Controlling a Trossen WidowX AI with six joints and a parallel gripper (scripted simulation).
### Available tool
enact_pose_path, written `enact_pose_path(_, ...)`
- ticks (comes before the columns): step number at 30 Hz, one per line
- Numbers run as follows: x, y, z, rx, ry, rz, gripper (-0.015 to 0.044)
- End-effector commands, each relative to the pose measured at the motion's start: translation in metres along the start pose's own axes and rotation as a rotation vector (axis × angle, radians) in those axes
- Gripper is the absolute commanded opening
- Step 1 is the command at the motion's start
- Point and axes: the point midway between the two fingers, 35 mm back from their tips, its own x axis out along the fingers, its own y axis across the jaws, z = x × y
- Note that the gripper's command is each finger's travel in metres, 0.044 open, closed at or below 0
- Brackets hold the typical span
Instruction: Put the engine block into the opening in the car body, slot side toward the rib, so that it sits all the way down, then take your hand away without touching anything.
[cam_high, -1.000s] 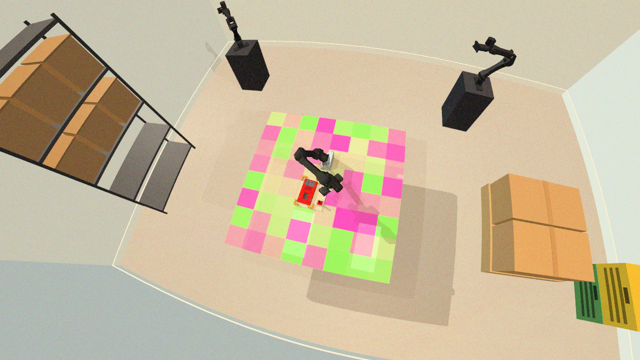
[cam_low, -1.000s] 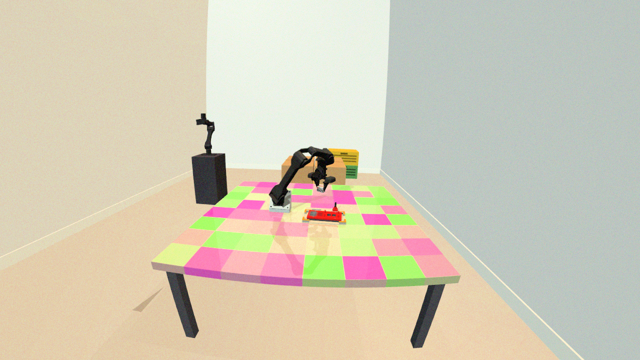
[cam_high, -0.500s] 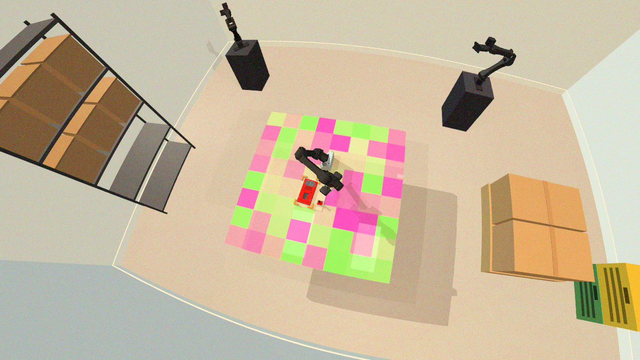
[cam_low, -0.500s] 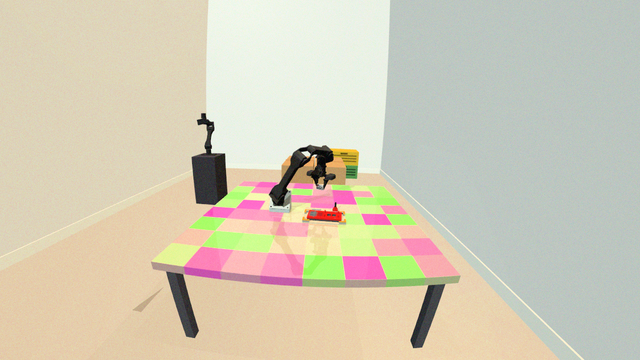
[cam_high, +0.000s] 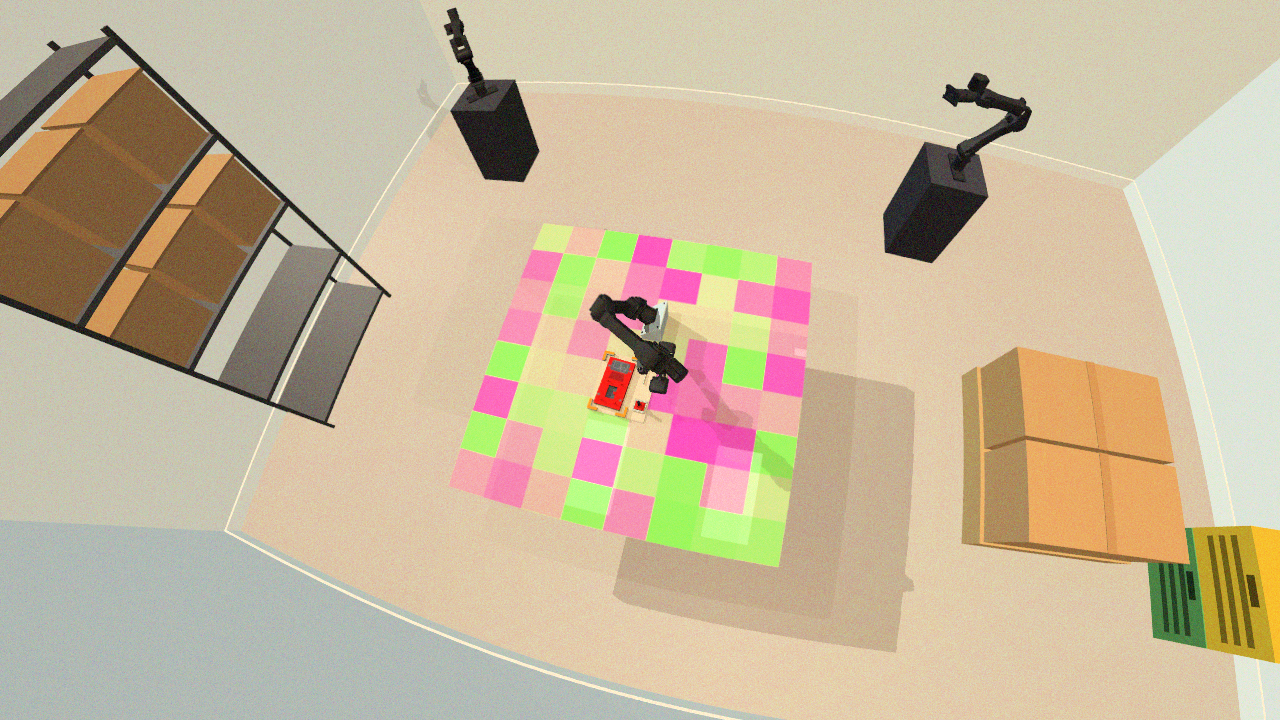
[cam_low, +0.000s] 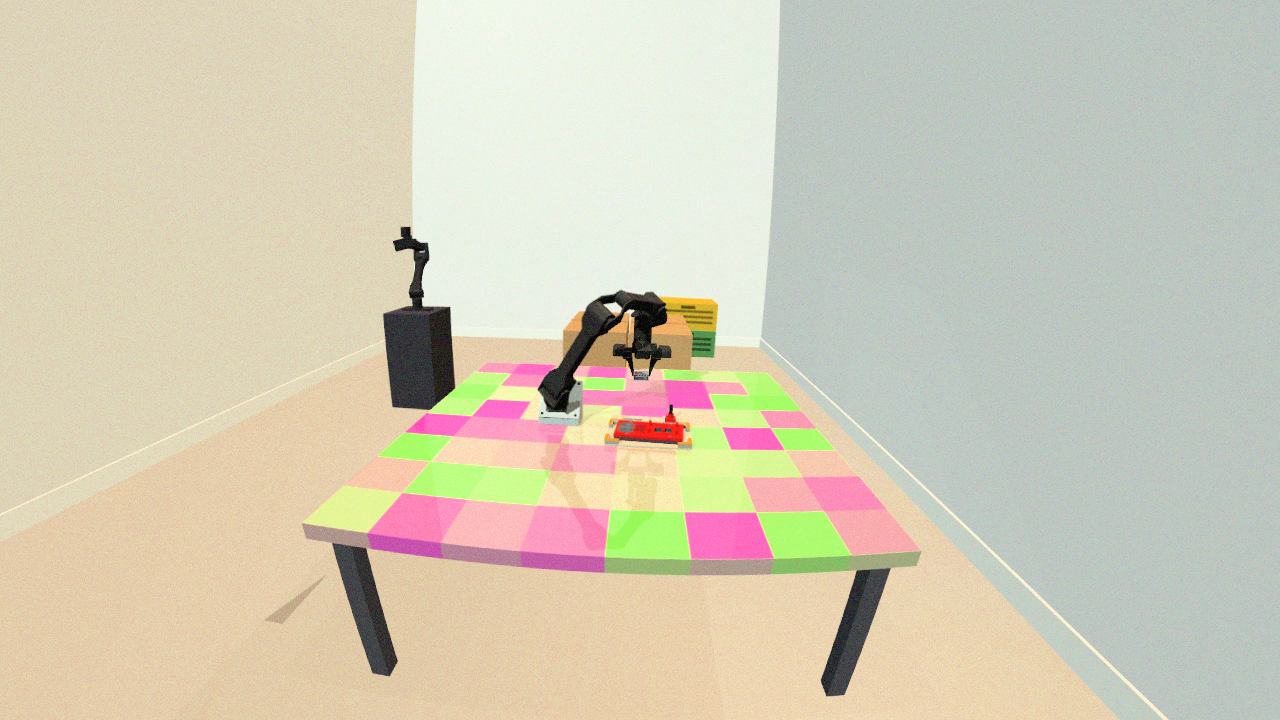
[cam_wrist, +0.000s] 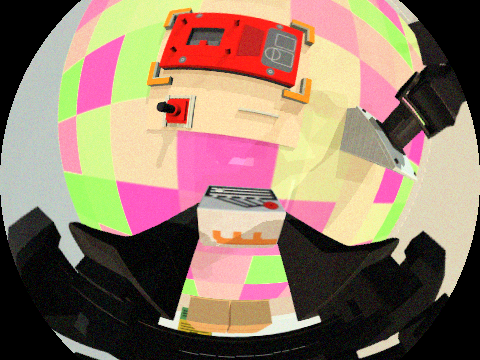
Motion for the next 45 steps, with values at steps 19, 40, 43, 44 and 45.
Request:
enact_pose_path(19, 0.0034, 0.0006, 0.0002, -0.769, -0.012, -0.004, 0.0)
enact_pose_path(40, 0.0063, 0.0009, 0.0, -1.499, -0.017, -0.016, 0.0)
enact_pose_path(43, 0.0067, 0.001, -0.0001, -1.603, -0.017, -0.019, 0.0)
enact_pose_path(44, 0.0068, 0.001, -0.0001, -1.638, -0.017, -0.019, 0.0)
enact_pose_path(45, 0.007, 0.001, -0.0001, -1.672, -0.017, -0.02, 0.0)
